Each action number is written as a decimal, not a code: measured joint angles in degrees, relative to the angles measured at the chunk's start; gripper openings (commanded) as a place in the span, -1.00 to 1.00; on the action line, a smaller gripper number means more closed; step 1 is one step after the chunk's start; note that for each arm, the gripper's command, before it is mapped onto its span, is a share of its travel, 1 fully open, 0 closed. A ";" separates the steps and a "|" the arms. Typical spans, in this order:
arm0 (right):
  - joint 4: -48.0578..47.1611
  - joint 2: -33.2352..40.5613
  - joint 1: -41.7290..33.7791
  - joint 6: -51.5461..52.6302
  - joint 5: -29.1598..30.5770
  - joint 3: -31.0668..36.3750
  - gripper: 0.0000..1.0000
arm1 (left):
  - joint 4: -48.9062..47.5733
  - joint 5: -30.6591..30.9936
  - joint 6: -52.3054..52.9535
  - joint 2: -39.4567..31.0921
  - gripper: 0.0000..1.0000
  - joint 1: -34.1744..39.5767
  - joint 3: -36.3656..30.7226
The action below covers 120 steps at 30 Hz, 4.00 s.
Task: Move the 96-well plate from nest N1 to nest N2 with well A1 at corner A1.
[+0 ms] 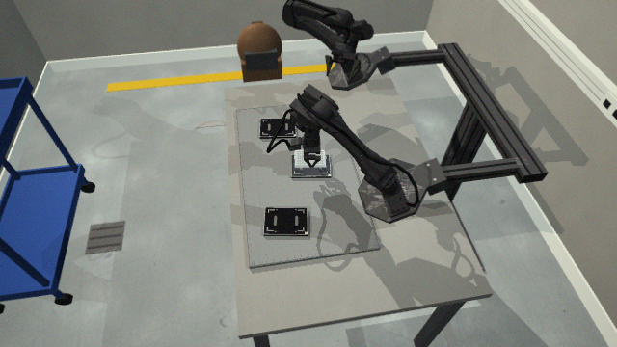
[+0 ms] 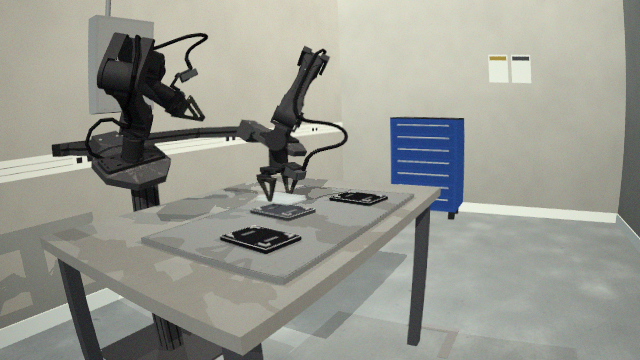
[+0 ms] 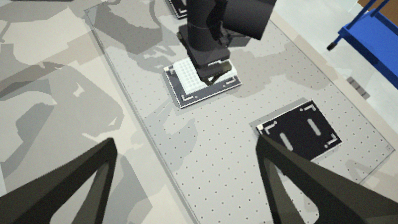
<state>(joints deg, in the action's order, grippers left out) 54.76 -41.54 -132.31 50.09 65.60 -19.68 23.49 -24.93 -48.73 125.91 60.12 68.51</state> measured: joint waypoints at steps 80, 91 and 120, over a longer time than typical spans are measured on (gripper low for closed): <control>0.00 0.00 0.00 0.00 0.00 0.00 1.00 | 0.09 0.11 0.02 -1.03 0.61 0.13 -0.28; 0.00 0.00 0.00 0.00 0.00 0.00 1.00 | -0.33 0.11 0.20 0.63 0.61 -0.81 -0.31; 0.00 0.00 0.00 0.00 0.00 0.00 1.00 | -4.22 0.52 2.29 4.09 0.61 -2.25 -0.20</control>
<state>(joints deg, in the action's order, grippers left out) 54.76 -41.54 -132.31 50.09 65.60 -19.68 19.27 -24.40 -46.44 129.99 57.87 68.31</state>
